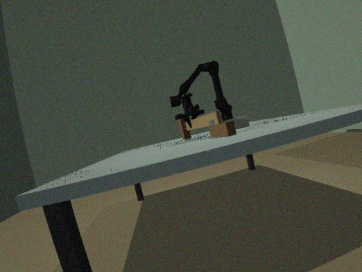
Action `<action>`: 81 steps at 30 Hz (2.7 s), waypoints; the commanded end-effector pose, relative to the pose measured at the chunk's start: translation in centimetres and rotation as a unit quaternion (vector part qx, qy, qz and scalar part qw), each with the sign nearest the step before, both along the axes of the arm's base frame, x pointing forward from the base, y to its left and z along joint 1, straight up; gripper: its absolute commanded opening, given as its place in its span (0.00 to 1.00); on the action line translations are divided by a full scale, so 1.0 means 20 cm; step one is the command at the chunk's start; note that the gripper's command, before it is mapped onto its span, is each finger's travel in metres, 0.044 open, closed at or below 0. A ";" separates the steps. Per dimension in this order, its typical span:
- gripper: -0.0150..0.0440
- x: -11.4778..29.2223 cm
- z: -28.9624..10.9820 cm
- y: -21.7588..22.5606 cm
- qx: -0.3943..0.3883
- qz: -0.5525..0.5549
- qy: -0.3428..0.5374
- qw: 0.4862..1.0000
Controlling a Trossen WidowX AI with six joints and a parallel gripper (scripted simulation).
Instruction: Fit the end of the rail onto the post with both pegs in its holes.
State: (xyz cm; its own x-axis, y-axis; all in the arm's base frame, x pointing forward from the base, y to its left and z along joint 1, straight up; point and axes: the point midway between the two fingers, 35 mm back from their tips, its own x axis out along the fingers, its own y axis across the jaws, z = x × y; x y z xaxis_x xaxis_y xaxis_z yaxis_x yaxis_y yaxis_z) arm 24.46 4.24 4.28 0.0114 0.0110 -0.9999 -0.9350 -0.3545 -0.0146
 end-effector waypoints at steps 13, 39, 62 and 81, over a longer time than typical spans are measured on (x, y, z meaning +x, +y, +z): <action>0.25 0.02 0.01 -0.02 -0.002 0.002 -0.002 1.000; 0.25 0.03 0.01 -0.06 -0.002 0.002 -0.002 1.000; 0.25 0.05 0.01 -0.09 -0.002 0.002 -0.003 1.000; 0.25 0.06 0.01 -0.12 -0.002 0.002 -0.003 1.000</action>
State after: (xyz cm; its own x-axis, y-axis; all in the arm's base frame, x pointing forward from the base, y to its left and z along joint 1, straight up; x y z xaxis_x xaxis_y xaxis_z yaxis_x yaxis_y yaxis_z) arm 25.36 2.00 4.34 0.0108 0.0101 -0.9999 -0.9351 -0.3542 -0.0137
